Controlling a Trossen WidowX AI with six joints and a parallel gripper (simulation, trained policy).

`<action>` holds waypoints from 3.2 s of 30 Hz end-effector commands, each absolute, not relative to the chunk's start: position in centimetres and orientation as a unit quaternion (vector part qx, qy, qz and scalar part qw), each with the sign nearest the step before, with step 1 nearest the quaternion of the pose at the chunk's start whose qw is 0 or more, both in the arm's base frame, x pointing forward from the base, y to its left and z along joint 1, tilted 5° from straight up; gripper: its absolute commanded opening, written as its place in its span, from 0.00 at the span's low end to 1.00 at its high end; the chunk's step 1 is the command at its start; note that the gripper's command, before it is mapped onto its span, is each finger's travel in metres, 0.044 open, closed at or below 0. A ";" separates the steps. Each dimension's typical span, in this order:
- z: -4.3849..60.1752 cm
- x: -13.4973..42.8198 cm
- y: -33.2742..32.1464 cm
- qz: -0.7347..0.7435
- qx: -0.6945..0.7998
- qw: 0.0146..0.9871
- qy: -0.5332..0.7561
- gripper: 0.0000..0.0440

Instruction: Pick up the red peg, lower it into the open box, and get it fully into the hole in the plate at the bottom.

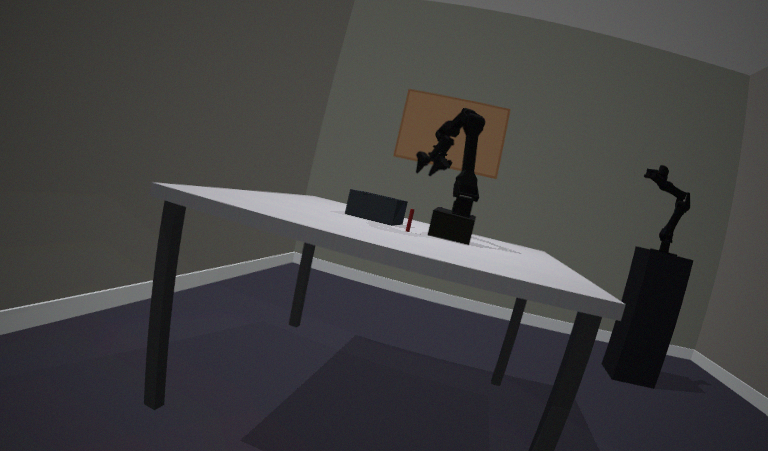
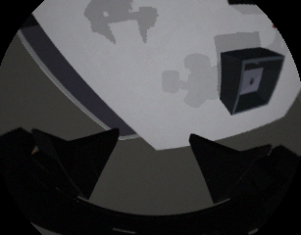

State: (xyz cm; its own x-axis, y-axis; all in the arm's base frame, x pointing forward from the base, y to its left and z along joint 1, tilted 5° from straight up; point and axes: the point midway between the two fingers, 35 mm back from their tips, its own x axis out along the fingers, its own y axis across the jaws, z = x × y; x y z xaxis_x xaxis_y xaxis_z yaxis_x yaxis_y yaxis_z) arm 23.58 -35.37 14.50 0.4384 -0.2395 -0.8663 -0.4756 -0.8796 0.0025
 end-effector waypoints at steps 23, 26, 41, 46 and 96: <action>14.6 32.0 -19.5 0.587 -0.786 -0.179 -0.078 1.00; 14.5 32.4 -17.4 0.589 -0.771 -0.213 -0.115 1.00; 14.1 32.4 -7.3 0.573 -0.669 -0.367 -0.299 1.00; 13.9 31.6 -4.0 0.559 -0.624 -0.412 -0.358 1.00; 2.8 15.9 13.4 0.352 -0.169 -0.626 -0.675 1.00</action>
